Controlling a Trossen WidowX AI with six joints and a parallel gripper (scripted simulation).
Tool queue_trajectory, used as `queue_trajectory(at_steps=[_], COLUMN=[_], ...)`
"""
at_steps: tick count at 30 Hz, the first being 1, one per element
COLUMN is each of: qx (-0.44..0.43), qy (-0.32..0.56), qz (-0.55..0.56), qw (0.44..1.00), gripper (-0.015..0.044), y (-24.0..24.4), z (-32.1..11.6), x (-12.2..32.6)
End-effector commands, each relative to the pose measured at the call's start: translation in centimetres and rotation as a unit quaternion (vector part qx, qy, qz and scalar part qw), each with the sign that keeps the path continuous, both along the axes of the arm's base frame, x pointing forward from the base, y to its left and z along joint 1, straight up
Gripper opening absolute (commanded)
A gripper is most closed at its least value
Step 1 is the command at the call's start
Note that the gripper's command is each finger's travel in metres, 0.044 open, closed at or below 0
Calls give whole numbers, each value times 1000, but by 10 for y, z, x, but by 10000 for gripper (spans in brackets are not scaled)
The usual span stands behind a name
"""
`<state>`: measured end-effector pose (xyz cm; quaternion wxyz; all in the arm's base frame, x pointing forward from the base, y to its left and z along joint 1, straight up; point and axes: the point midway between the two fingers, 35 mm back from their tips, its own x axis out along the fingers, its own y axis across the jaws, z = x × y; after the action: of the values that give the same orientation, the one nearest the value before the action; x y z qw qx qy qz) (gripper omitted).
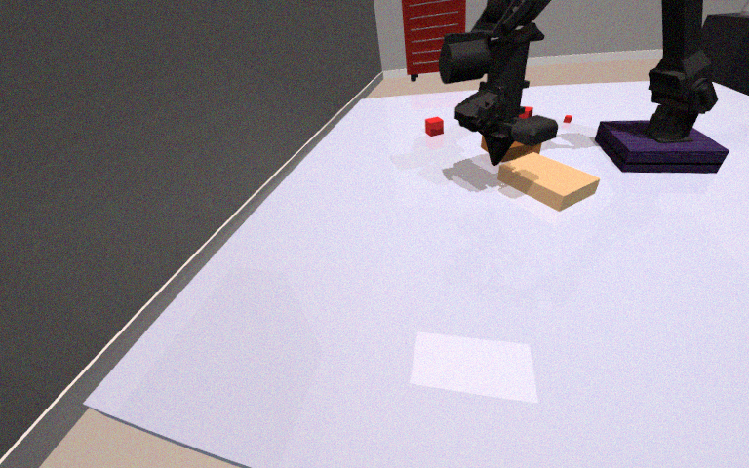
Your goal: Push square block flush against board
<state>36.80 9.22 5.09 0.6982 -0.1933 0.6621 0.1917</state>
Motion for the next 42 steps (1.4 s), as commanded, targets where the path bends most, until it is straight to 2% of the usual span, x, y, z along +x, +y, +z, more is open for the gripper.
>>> queue_trajectory(at_steps=[1,42], qx=[-1,-3], qy=[6,8], qz=[4,4], qw=[1000,1000], gripper=[0,0], y=[-1,-31], z=[-42,-46], x=[-2,-46])
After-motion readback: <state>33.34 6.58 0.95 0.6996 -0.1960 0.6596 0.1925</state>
